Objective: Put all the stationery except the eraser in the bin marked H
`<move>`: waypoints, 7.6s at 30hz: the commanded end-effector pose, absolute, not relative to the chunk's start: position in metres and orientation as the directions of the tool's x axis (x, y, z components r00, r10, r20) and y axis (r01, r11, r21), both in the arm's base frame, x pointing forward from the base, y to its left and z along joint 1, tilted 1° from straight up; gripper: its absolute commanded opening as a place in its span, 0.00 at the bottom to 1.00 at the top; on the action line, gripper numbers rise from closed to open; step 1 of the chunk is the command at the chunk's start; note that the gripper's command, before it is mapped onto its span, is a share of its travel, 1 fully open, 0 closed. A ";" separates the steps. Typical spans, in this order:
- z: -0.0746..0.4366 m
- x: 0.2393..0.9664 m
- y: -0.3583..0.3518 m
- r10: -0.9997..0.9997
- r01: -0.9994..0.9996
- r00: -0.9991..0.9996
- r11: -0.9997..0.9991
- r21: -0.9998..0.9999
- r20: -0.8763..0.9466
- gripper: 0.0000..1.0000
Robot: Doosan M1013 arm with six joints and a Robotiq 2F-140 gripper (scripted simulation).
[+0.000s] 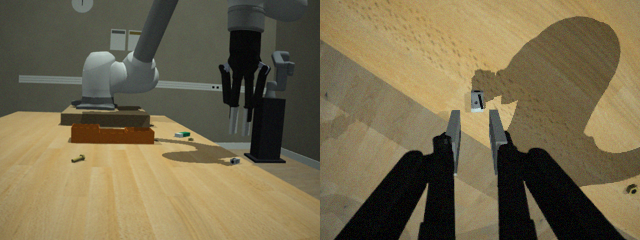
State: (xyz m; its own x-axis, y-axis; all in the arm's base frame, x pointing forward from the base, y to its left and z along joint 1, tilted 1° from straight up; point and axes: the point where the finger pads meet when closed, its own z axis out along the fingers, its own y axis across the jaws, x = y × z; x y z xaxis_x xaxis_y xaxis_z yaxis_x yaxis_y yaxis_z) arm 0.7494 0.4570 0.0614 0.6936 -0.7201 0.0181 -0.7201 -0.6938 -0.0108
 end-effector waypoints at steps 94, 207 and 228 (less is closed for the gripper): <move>-0.009 0.749 0.454 -0.720 -0.720 0.694 -0.694 -0.011 0.018 0.15; 0.055 0.558 0.100 -0.816 -0.816 0.578 -0.578 -0.014 0.016 0.15; 0.055 0.528 0.043 -0.987 -0.987 0.159 -0.159 -0.019 0.008 0.15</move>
